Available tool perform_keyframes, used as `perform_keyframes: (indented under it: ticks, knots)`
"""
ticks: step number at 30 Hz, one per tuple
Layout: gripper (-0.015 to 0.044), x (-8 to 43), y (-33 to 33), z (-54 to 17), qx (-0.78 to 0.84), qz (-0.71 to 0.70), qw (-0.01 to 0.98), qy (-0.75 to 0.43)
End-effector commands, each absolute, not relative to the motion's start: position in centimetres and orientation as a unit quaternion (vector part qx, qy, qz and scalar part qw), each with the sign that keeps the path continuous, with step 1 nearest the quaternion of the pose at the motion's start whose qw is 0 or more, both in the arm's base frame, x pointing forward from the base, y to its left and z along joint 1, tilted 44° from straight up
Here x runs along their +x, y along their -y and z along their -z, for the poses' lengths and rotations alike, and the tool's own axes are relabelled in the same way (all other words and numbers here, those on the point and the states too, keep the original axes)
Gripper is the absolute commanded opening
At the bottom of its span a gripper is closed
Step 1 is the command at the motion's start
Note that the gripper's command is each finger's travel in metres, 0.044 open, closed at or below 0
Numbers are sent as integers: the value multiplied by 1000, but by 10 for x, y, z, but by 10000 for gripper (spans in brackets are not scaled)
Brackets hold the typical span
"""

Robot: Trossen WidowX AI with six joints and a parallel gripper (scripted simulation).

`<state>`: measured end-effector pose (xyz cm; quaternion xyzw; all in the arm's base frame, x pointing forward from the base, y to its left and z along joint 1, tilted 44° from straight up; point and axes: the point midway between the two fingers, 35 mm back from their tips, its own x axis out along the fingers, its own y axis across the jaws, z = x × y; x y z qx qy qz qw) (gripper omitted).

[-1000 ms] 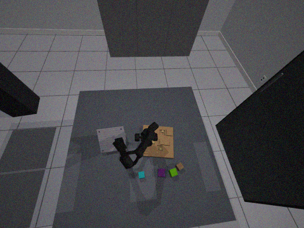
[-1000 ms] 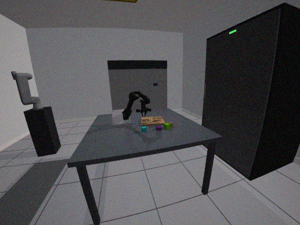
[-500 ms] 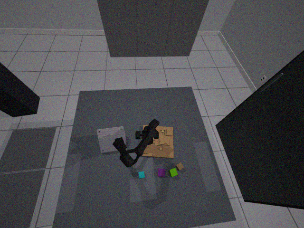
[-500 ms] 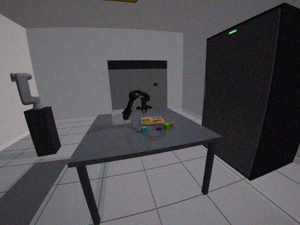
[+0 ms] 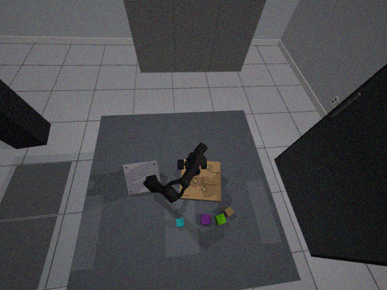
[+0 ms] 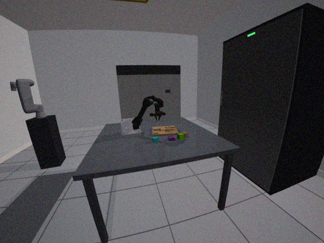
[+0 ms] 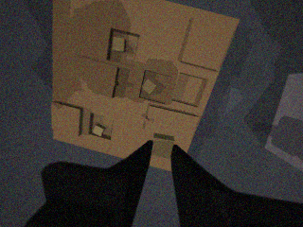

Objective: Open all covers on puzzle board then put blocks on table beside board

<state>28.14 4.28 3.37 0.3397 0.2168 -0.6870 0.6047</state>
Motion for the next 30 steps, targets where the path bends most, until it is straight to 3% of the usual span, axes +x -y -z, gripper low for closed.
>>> perform_keyframes:
  ticks: [1, 30]
  knots:
    - [80, 290, -52, -26, 340, 689, 602, -218]
    - [80, 343, -124, 44, 343, 688, 601, -218]
